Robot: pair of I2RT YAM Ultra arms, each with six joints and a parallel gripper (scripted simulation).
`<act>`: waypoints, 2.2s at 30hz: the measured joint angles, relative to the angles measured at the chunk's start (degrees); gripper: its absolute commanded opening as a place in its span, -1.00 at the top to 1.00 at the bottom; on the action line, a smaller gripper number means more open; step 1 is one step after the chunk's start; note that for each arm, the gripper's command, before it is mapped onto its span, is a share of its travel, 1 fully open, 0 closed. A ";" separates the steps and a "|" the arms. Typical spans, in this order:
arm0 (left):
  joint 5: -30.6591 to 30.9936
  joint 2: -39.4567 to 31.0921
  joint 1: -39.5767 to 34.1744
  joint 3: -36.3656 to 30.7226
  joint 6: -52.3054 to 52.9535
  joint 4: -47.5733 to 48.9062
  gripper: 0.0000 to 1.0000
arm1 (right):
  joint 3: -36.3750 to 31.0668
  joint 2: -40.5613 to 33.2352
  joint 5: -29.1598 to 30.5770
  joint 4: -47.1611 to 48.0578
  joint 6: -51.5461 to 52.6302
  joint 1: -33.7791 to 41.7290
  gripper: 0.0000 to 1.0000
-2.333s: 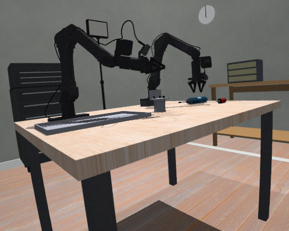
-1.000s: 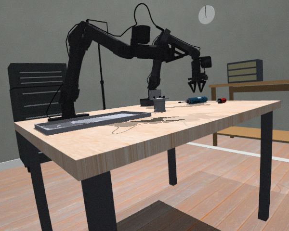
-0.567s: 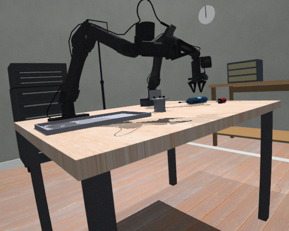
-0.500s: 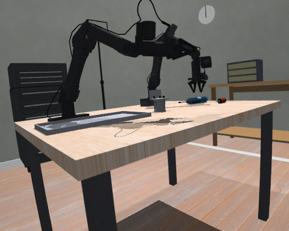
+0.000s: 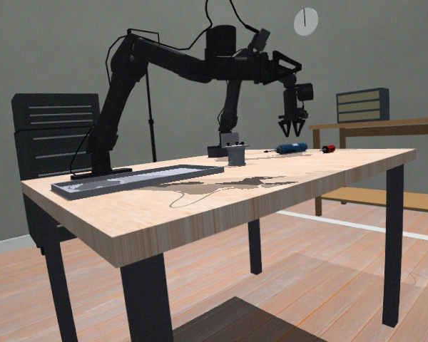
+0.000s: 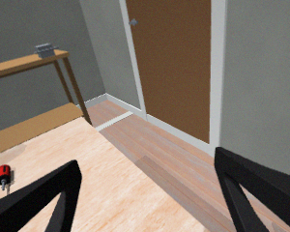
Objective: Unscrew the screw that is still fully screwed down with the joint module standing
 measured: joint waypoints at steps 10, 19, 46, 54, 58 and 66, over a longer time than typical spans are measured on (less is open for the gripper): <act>0.00 0.00 0.00 0.00 0.00 0.00 -0.30 | 5.75 3.48 -1.57 -1.55 0.35 -1.46 -0.72; 0.00 0.00 0.00 0.00 0.00 0.00 -0.30 | 14.10 9.66 -3.54 -2.51 0.98 -4.96 -0.72; 0.00 0.00 0.00 0.00 0.00 0.00 -0.30 | 16.20 10.36 -4.50 -3.93 1.05 -5.16 -0.72; 0.00 0.00 0.00 0.00 0.00 0.00 -0.30 | 16.20 10.36 -4.50 -3.93 1.05 -5.16 -0.72; 0.07 0.00 0.02 0.00 0.17 -0.02 -0.30 | 16.20 10.36 -4.50 -3.93 1.05 -5.16 -0.72; 2.10 -2.16 -1.40 0.00 6.01 -0.79 -0.30 | 16.20 10.36 -4.50 -3.93 1.05 -5.16 -0.72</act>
